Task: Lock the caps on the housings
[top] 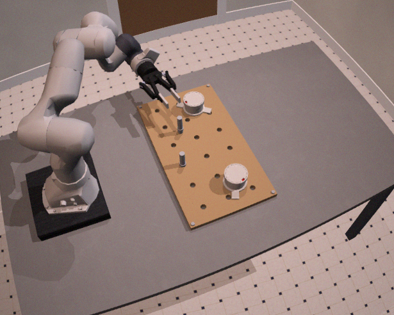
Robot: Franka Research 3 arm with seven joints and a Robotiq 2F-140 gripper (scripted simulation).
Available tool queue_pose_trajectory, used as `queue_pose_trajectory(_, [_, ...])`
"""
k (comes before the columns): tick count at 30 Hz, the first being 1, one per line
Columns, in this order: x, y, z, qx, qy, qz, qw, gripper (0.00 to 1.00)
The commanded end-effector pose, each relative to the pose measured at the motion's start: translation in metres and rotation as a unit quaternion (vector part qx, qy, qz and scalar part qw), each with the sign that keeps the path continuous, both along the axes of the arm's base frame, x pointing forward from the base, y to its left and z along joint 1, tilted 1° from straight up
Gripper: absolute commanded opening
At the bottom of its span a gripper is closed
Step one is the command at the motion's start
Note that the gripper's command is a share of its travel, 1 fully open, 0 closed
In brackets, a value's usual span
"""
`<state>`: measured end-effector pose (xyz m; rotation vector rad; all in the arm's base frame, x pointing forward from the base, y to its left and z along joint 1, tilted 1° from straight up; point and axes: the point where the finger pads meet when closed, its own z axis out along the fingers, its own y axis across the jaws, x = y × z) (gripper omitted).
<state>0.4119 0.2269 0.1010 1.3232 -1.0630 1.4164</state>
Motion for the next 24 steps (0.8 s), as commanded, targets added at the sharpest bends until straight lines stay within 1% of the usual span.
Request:
queue_pose_trajectory(1, [-0.0006, 0.0015, 0.0053, -0.003, 0.005, 0.002, 1.0, 0.36])
queue_pose_trajectory(8, [-0.0007, 0.0016, 0.01, -0.003, 0.005, 0.002, 1.0, 0.36])
queue_pose_trajectory(24, [-0.0005, 0.0014, 0.0116, 0.0, 0.006, 0.002, 1.0, 0.36])
